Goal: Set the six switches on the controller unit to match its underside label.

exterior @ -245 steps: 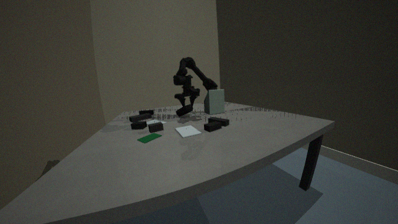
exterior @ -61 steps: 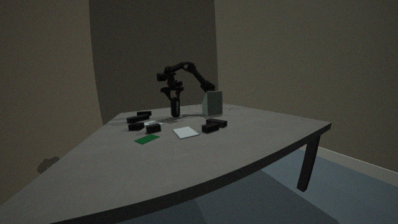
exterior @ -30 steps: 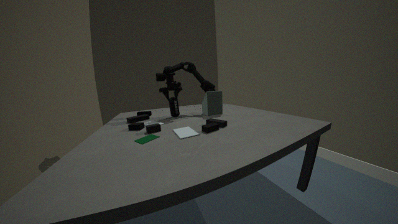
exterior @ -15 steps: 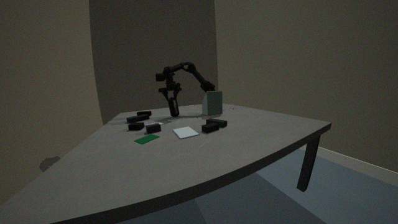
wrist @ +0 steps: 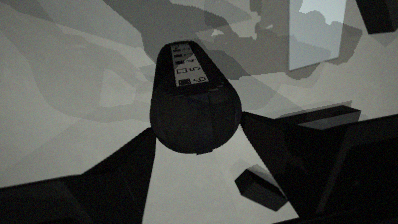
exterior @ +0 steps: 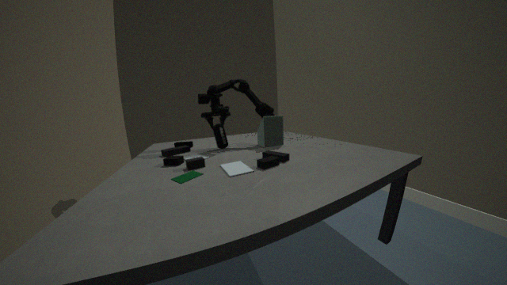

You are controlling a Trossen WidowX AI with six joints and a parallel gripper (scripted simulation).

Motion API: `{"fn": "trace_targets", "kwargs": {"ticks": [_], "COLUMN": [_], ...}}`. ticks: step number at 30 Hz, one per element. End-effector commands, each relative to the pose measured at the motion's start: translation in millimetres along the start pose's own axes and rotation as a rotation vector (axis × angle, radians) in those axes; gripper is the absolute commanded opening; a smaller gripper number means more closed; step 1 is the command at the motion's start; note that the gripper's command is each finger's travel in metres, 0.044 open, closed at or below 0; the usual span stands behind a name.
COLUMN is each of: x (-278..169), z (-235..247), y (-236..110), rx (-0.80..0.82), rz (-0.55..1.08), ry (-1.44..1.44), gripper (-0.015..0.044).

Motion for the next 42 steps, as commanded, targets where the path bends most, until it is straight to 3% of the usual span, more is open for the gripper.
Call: {"fn": "trace_targets", "kwargs": {"ticks": [1, 42], "x": [-6, -33], "z": [1, -4], "y": [5, 16], "rx": [0.008, 0.002], "rz": [0.013, 0.044], "ry": [0.008, 0.008], "gripper": [0.0338, 0.0338]}}
Point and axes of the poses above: the point midway between the two fingers, 35 mm back from their tips, its own y axis out along the fingers, its own z axis across the jaws, x = y × z, the point moved 7 cm from there along -y, back along the fingers, and after that the axes turned 11 degrees about y, right-handed, at the moved point
